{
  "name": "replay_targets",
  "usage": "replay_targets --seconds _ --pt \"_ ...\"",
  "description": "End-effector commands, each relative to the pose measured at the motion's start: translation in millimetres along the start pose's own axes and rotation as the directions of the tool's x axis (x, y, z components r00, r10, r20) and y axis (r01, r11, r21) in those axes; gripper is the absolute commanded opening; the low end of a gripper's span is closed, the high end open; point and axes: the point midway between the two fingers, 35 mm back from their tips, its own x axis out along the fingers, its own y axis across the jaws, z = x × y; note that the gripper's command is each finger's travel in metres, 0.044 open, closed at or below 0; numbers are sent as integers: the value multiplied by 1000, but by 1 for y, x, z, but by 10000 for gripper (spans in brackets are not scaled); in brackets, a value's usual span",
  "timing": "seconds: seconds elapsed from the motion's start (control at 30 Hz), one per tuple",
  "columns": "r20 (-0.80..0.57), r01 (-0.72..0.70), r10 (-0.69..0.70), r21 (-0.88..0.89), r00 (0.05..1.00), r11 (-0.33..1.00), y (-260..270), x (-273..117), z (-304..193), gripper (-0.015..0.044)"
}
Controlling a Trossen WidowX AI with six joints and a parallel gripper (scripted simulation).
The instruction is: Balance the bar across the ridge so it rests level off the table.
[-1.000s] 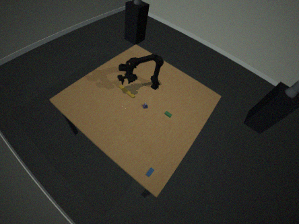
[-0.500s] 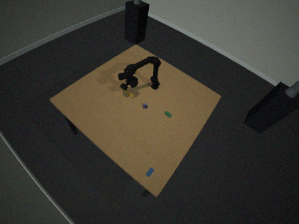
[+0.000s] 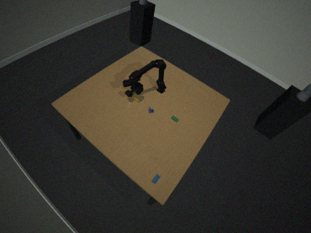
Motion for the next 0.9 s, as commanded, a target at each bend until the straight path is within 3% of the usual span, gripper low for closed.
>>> replay_targets --seconds 0.0,0.87 --pt "-2 -8 8 -5 1000 1000 2 5 0 315" --pt "-2 -8 8 -5 1000 1000 2 27 0 315"
